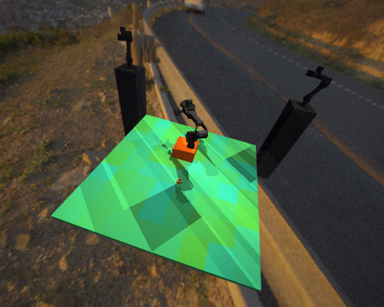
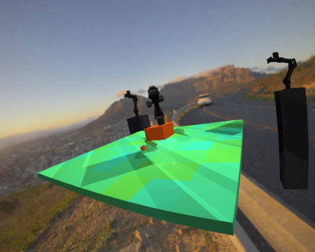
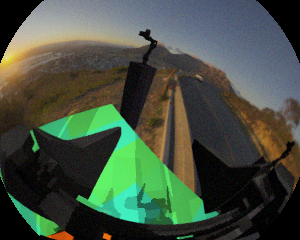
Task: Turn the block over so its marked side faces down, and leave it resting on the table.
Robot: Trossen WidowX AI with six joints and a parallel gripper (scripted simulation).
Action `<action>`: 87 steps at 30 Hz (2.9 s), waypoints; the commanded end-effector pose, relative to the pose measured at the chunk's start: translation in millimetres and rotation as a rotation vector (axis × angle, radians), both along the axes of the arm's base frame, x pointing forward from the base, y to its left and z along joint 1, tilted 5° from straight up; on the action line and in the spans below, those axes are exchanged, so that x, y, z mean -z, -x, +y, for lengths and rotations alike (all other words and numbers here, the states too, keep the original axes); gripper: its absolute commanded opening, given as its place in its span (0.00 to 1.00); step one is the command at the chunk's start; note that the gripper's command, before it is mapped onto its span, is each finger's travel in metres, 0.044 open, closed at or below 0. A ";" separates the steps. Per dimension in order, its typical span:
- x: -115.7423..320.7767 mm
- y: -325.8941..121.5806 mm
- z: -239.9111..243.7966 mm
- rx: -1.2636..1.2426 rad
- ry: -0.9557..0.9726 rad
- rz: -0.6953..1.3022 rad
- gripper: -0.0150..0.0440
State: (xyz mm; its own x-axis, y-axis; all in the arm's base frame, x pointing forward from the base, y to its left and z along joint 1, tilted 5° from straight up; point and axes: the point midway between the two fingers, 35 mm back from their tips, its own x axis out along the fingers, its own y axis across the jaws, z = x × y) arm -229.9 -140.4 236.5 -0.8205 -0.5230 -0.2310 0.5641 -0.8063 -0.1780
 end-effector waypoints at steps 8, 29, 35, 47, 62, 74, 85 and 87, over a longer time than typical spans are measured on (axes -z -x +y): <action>19.6 -42.6 -77.2 -0.296 -0.081 -0.143 1.00; 95.3 -328.9 -173.1 -1.198 -0.632 -0.318 1.00; 126.3 -413.2 -135.6 -1.408 -0.841 -0.287 1.00; 178.6 -535.8 -5.3 -1.721 -1.263 -0.053 1.00; 223.7 -566.6 136.2 -1.891 -1.569 0.348 1.00; 266.2 -566.0 131.6 -1.890 -1.569 0.349 1.00; 281.1 -565.8 130.8 -1.890 -1.569 0.349 1.00; 284.4 -565.9 130.5 -1.890 -1.569 0.349 1.00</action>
